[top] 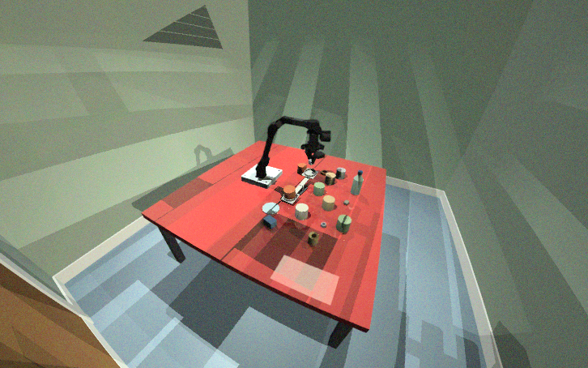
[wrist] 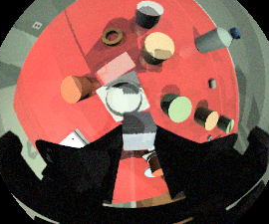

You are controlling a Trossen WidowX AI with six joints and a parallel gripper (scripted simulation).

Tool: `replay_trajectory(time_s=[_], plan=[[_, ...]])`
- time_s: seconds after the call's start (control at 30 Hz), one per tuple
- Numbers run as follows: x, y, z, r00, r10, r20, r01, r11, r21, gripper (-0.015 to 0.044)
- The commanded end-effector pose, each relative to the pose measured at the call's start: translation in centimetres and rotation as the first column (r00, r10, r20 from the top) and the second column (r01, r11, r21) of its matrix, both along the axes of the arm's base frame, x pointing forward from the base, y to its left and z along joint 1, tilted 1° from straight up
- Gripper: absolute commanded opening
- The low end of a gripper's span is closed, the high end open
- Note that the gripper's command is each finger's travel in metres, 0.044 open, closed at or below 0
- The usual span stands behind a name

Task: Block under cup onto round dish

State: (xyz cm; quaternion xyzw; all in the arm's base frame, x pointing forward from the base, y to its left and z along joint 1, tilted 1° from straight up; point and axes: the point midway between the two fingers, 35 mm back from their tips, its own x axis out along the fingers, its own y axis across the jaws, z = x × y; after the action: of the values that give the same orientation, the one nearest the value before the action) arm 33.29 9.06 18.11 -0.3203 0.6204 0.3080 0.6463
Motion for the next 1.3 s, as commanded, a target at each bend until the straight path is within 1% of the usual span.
replay_trajectory(time_s=[0.0,0.6,0.93,1.27], plan=[[0.3,-1.1,-0.2,1.000,0.004,0.005,-0.005,1.000,0.005,0.0000],[1.2,-6.9,-1.4,1.000,0.020,0.019,-0.020,1.000,0.006,0.0000],[1.0,-10.5,-2.1,1.000,-0.011,0.025,0.011,1.000,0.006,0.0000],[0.6,-14.0,-2.9,1.000,-0.007,0.029,0.007,1.000,-0.007,0.0000]])
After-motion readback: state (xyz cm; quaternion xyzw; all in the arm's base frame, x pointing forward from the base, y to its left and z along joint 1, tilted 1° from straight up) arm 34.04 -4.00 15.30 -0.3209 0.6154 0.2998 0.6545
